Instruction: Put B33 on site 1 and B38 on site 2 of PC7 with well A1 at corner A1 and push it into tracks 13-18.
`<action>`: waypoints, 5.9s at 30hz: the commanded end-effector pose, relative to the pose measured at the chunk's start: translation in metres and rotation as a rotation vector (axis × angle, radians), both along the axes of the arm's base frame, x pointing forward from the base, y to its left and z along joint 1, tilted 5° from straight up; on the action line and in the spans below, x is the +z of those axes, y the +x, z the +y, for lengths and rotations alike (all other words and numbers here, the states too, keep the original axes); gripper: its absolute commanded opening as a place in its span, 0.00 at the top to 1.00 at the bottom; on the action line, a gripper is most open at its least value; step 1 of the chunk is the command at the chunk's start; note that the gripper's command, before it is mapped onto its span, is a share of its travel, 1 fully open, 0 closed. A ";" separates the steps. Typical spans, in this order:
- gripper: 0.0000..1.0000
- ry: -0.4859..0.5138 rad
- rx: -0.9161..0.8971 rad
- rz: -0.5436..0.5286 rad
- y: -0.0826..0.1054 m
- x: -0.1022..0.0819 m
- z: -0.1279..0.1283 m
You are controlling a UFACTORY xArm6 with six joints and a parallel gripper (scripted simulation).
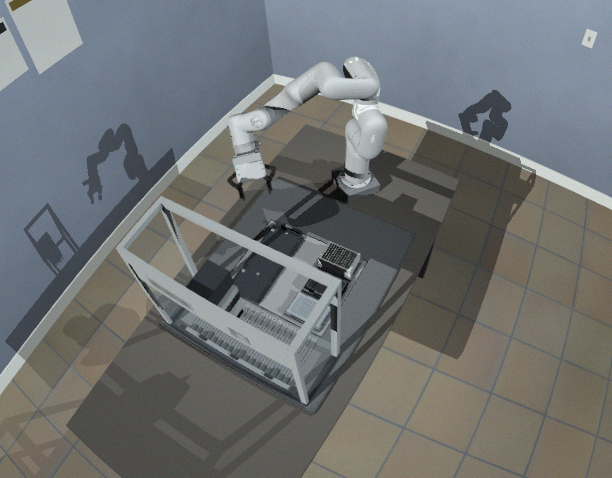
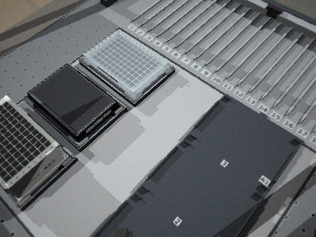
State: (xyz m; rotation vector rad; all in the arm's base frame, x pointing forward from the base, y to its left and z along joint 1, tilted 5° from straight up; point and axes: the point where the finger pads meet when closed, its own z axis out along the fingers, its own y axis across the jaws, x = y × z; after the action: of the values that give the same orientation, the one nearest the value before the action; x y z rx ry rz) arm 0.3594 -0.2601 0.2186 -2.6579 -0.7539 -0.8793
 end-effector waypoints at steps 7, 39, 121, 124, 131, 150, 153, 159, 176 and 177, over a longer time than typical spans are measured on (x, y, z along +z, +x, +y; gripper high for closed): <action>0.00 -0.051 0.120 0.076 0.040 -0.010 0.020; 0.00 -0.244 0.425 0.214 0.136 -0.039 0.095; 0.00 -0.564 0.777 0.235 0.251 -0.096 0.269; 0.00 -0.564 0.777 0.235 0.251 -0.101 0.270; 0.00 -0.564 0.777 0.235 0.252 -0.113 0.270; 0.00 -0.564 0.777 0.235 0.254 -0.140 0.272; 0.00 -0.564 0.777 0.235 0.254 -0.143 0.272; 0.00 -0.564 0.777 0.235 0.255 -0.153 0.273; 0.00 -0.564 0.777 0.235 0.256 -0.171 0.274; 0.00 -0.564 0.777 0.235 0.256 -0.171 0.274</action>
State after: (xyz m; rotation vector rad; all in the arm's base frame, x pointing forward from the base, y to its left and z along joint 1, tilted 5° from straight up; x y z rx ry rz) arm 0.6133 0.0140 0.0452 -2.4188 -1.9887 -0.1409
